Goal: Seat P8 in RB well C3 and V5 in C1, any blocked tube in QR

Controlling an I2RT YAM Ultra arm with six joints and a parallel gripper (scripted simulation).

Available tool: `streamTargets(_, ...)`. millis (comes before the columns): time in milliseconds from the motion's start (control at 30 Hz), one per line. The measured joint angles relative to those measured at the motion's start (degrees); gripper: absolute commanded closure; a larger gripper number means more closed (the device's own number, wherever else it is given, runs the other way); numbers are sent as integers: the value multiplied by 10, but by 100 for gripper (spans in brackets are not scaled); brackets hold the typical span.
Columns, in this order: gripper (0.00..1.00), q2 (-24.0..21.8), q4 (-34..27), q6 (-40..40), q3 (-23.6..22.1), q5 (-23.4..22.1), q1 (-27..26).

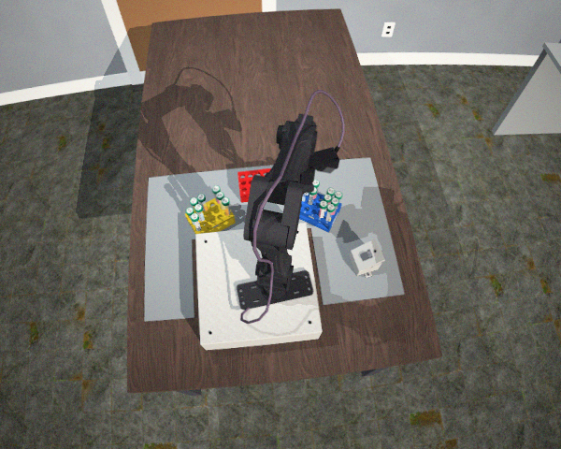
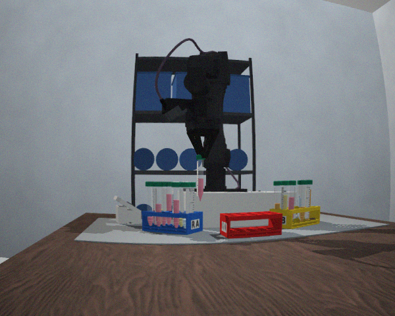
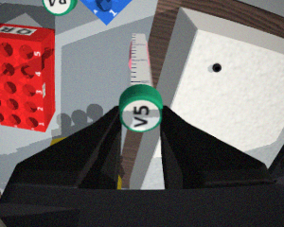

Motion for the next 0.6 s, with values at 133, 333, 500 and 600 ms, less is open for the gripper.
streamTargets(133,100,10,1,27,10,0,29)
streamTargets(333,100,25,2,65,20,-2,67)
streamTargets(500,100,34,2,92,31,-2,89)
streamTargets(600,100,42,2,110,40,-2,110)
